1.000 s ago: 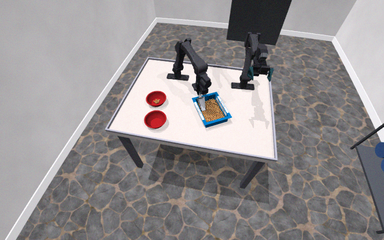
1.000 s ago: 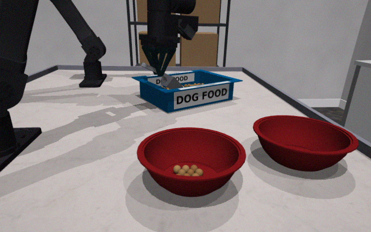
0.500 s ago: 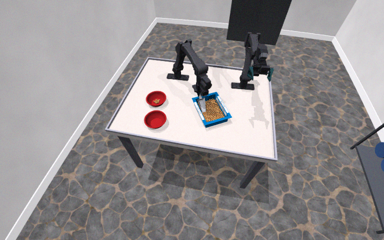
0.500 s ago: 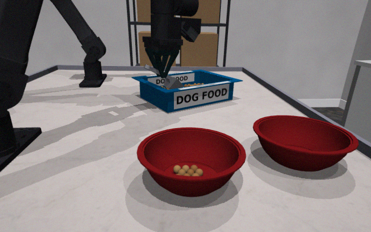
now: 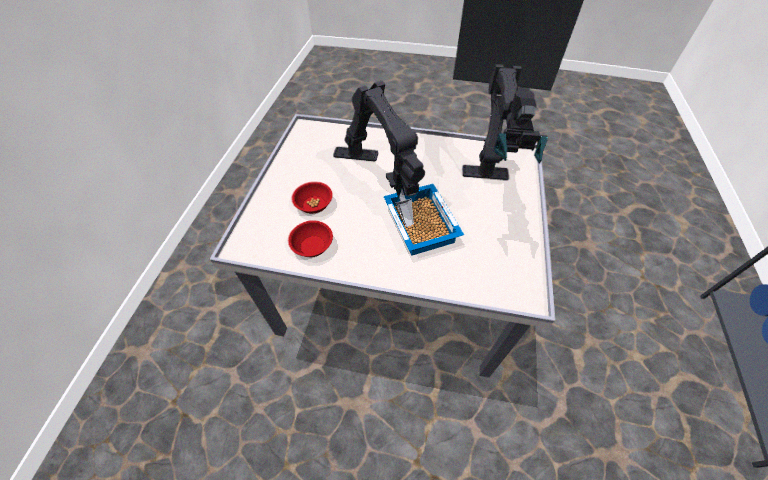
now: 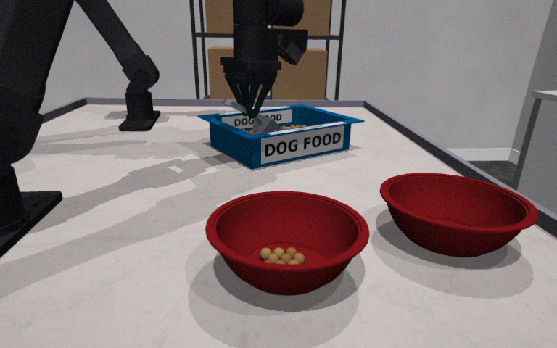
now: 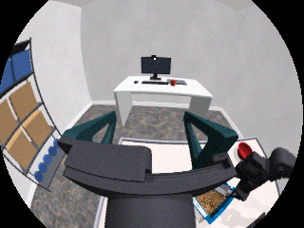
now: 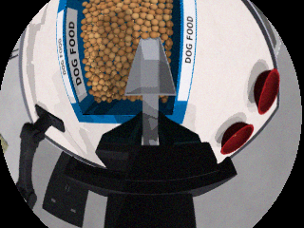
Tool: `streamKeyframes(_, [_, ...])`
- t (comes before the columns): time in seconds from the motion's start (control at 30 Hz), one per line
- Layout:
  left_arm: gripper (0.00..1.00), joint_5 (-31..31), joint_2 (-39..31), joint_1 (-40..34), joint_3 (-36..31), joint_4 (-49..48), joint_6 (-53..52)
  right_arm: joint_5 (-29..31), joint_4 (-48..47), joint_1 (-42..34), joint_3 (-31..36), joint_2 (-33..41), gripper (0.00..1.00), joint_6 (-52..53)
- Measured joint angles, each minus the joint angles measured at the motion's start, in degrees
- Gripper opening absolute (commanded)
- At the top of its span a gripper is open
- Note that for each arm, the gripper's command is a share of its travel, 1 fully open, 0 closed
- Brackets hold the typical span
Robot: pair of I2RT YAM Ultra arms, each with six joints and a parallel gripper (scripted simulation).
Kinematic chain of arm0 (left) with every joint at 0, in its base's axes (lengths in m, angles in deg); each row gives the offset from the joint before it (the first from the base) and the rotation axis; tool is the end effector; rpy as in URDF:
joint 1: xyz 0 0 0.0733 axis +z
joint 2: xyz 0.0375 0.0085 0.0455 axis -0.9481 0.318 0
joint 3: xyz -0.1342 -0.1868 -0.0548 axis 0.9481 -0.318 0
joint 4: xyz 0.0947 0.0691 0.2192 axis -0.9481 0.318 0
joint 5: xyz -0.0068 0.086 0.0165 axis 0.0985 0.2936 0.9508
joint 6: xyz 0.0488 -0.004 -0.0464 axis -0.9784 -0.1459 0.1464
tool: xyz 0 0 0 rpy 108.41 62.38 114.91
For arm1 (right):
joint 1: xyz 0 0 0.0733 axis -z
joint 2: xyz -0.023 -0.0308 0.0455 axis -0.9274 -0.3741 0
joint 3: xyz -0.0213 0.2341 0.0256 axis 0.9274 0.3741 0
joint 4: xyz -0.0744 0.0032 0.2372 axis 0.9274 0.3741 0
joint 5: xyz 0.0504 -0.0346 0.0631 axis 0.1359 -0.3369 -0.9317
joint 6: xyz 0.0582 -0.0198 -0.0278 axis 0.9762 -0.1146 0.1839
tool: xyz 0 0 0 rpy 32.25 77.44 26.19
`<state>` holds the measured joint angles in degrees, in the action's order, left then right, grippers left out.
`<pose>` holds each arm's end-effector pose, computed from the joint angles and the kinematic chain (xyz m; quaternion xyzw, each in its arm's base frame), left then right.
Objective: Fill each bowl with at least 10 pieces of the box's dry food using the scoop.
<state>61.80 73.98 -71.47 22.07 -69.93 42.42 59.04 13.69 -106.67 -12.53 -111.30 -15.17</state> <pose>0.2625 0.0009 0.3746 0.0000 0.7072 0.0000 0.7070 0.2818 0.2272 0.1891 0.2456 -0.9693 -0.0003 0.0112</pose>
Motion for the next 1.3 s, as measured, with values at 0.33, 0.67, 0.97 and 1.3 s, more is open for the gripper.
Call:
streamKeyframes(0.33, [1.00, 0.0, 0.0, 0.0, 0.0, 0.0, 0.0, 0.0, 0.3, 0.0, -0.3, 0.0, 0.00, 0.0])
streamKeyframes(0.67, [1.00, 0.0, 0.0, 0.0, 0.0, 0.0, 0.0, 0.0, 4.6, -0.2, -2.3, 1.7, 0.00, 0.2])
streamKeyframes(0.97, [1.00, 0.0, 0.0, 0.0, 0.0, 0.0, 0.0, 0.0, 5.6, -0.3, -2.9, 2.5, 0.00, 0.2])
streamKeyframes(1.3, [0.26, 0.0, 0.0, 0.0, 0.0, 0.0, 0.0, 0.0, 5.6, -0.3, -2.7, 3.1, 0.00, 0.2])
